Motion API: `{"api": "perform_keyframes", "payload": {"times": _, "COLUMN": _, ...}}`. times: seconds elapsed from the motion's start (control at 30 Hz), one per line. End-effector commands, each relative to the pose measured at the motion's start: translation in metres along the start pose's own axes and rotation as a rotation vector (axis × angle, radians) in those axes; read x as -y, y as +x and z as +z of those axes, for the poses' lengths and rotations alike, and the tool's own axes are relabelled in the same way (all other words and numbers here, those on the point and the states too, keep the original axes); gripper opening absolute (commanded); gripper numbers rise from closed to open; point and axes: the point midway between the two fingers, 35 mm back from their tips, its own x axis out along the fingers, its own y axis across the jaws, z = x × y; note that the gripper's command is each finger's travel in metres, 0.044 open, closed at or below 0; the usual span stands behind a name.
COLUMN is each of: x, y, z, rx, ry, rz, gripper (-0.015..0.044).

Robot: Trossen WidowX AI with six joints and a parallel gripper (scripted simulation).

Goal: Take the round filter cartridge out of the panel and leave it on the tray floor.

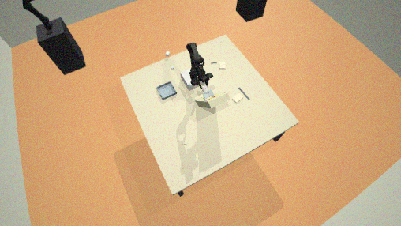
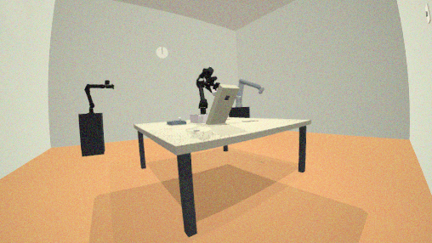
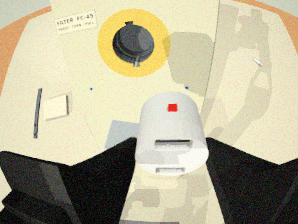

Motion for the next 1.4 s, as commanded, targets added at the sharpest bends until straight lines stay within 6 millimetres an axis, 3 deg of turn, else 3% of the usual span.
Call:
{"api": "perform_keyframes", "payload": {"times": 0.0, "x": 0.011, "y": 0.000, "z": 0.003, "rx": 0.012, "ry": -0.006, "rz": 0.002, "gripper": 0.0000}}
{"api": "perform_keyframes", "payload": {"times": 0.37, "x": 0.050, "y": 0.003, "z": 0.000, "rx": 0.020, "ry": -0.006, "rz": -0.001, "gripper": 0.0000}}
{"api": "perform_keyframes", "payload": {"times": 0.43, "x": 0.045, "y": 0.004, "z": -0.003, "rx": 0.005, "ry": 0.016, "rz": -0.011, "gripper": 0.0000}}
{"api": "perform_keyframes", "payload": {"times": 0.87, "x": 0.109, "y": -0.003, "z": -0.032, "rx": 0.002, "ry": 0.339, "rz": -0.199, "gripper": 0.0000}}
{"api": "perform_keyframes", "payload": {"times": 1.37, "x": 0.172, "y": -0.023, "z": -0.083, "rx": 0.009, "ry": 0.717, "rz": -0.420, "gripper": 0.0000}}
